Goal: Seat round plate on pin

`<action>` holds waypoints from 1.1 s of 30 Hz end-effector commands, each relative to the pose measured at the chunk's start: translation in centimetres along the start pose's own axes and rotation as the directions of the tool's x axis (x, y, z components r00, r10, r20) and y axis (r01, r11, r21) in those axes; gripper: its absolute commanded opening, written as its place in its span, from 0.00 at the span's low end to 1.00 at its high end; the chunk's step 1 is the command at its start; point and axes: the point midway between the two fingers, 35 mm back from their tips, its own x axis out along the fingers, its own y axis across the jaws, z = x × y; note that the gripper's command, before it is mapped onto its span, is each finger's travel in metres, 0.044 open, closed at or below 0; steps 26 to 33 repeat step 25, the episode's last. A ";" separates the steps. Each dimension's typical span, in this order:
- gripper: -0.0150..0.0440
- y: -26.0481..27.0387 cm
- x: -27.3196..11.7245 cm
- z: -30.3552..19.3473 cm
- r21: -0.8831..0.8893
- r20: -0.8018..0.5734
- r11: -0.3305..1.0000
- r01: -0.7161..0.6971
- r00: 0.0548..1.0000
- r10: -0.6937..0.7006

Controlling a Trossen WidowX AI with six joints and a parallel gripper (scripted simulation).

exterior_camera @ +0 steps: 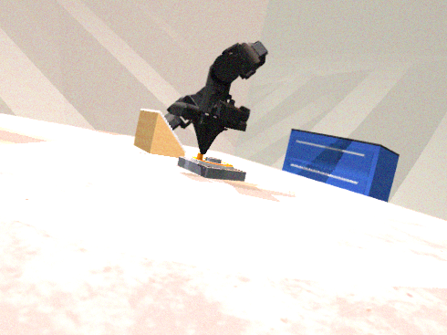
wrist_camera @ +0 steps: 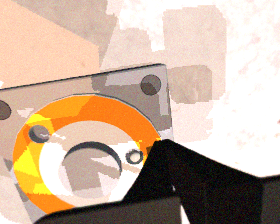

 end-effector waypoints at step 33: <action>0.25 0.0 -3.5 -0.6 0.009 -0.003 1.000 -0.002 1.000 0.002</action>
